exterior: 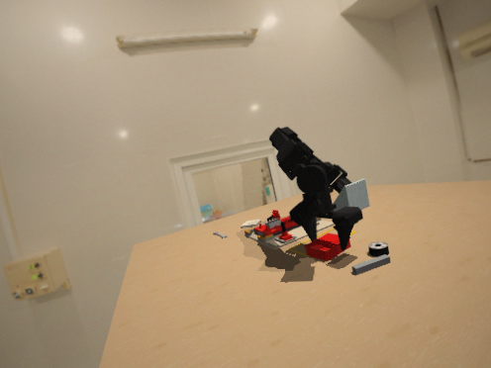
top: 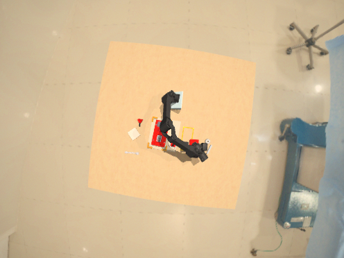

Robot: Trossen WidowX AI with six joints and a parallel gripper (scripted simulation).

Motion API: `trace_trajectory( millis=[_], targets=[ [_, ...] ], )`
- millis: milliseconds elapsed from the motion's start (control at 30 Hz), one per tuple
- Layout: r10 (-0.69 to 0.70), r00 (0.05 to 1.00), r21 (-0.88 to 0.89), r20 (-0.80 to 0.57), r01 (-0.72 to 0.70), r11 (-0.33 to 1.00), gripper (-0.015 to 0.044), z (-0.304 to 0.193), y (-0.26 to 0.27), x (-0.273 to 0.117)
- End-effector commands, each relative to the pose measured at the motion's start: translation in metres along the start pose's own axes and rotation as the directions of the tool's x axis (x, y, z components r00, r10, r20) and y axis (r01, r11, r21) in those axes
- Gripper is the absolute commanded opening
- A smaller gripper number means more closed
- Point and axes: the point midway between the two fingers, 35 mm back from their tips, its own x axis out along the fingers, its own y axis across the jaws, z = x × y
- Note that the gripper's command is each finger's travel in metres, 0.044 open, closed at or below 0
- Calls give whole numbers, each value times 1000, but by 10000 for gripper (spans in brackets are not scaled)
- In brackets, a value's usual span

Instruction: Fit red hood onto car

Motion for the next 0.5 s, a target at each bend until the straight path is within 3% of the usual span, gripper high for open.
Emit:
trace_trajectory(
  millis=[0,33,133,467],
  targets=[
    [-5,1000,-4,5,5,1000,440,0,-1,2],
    [-5,1000,-4,5,5,1000,440,0,-1,3],
    [0,1000,0,0,0,1000,361,0,0,1],
    [0,1000,0,0,0,1000,295,0,0,1]
  ],
)
